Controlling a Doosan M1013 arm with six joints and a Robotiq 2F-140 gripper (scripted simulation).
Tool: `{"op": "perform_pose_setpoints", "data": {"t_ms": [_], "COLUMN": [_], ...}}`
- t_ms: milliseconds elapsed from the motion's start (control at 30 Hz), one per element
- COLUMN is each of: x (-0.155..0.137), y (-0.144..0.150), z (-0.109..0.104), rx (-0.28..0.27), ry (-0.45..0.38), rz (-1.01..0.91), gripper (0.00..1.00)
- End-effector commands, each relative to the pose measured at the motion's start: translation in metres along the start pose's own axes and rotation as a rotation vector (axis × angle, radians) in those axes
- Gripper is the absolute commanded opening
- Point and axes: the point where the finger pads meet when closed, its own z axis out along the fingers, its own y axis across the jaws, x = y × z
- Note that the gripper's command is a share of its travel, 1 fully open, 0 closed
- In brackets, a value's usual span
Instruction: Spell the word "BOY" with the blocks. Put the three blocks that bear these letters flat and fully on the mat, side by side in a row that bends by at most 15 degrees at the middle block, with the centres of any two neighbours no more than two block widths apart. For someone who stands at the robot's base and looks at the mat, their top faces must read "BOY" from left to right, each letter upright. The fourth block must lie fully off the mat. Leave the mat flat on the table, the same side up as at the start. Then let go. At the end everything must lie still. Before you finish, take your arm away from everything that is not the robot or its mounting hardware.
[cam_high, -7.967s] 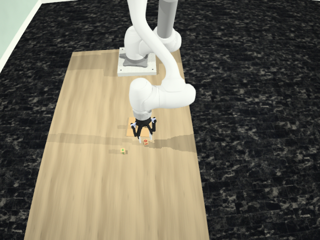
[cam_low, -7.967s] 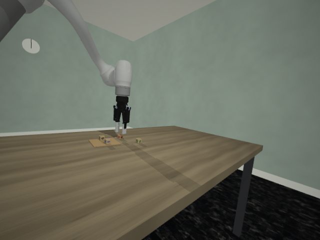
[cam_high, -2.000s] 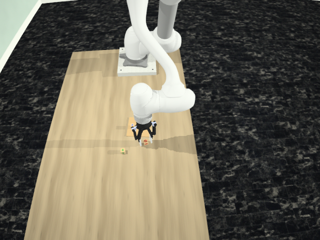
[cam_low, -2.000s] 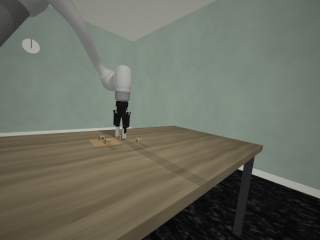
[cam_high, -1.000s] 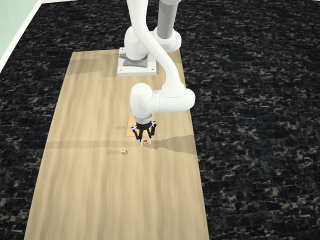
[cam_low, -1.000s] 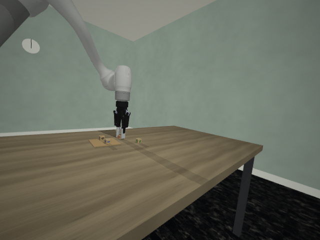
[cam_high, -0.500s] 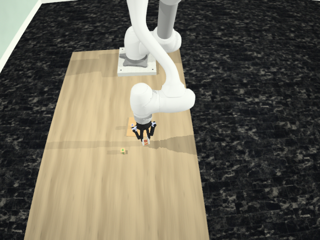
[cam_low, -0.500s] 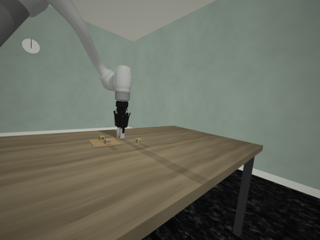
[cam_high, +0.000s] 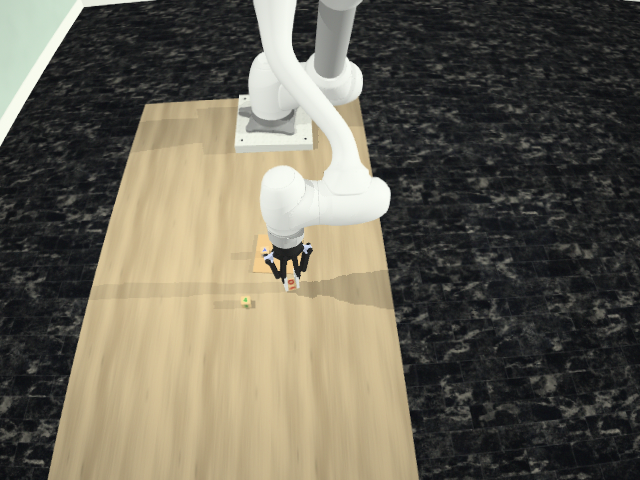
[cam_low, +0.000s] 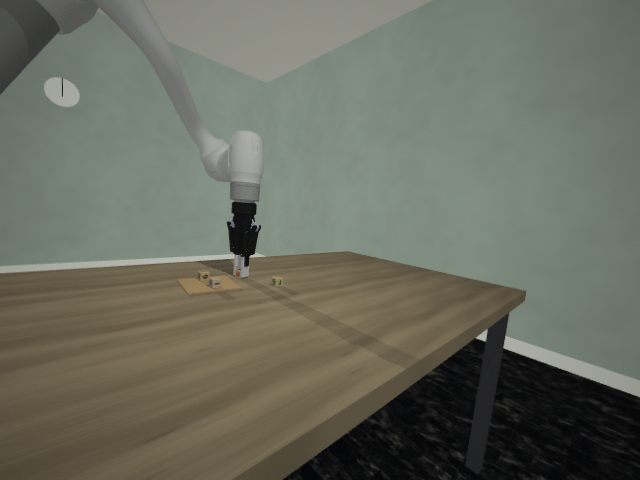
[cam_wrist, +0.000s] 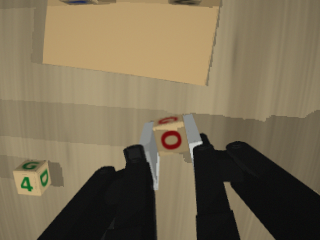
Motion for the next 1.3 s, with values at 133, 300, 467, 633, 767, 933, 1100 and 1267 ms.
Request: {"op": "perform_pose_setpoints", "data": {"t_ms": [133, 300, 467, 633, 767, 933, 1100, 1267], "x": [0.003, 0.003, 0.003, 0.002, 0.002, 0.002, 0.002, 0.002], "y": [0.003, 0.003, 0.003, 0.003, 0.003, 0.003, 0.003, 0.003], "z": [0.005, 0.005, 0.005, -0.009, -0.02, -0.057, -0.088, -0.095], "rx": [-0.002, -0.002, -0.002, -0.002, -0.002, -0.002, -0.002, -0.002], "ry": [0.004, 0.004, 0.004, 0.004, 0.004, 0.004, 0.004, 0.004], "rz": [0.003, 0.003, 0.003, 0.003, 0.003, 0.003, 0.003, 0.003], "gripper": [0.13, 0.13, 0.13, 0.13, 0.13, 0.13, 0.13, 0.13]}}
